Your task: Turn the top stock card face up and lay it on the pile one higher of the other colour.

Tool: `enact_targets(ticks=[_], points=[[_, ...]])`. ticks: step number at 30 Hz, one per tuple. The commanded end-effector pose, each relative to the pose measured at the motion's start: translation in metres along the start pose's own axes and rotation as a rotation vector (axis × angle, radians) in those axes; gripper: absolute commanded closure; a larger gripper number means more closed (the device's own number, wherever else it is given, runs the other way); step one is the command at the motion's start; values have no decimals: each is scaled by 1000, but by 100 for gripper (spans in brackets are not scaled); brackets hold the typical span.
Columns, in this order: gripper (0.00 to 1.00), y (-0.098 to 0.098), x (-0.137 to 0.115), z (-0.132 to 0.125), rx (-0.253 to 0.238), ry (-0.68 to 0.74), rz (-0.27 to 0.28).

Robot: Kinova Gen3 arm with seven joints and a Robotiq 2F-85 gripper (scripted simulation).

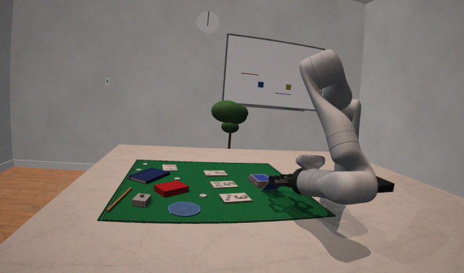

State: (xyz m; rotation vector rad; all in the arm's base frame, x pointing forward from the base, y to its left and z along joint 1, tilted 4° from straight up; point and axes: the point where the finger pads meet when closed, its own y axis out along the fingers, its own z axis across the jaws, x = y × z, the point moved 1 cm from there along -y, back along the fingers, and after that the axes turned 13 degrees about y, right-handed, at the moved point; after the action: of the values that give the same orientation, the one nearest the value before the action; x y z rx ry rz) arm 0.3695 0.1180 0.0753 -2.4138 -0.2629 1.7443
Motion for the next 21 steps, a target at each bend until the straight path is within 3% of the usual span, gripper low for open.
enact_targets(ticks=[1,10,21], points=[[29,-1,-2,-2,4,4,-13],[29,-1,-3,-2,16,4,-61],[29,-3,-3,-2,45,4,-173]])
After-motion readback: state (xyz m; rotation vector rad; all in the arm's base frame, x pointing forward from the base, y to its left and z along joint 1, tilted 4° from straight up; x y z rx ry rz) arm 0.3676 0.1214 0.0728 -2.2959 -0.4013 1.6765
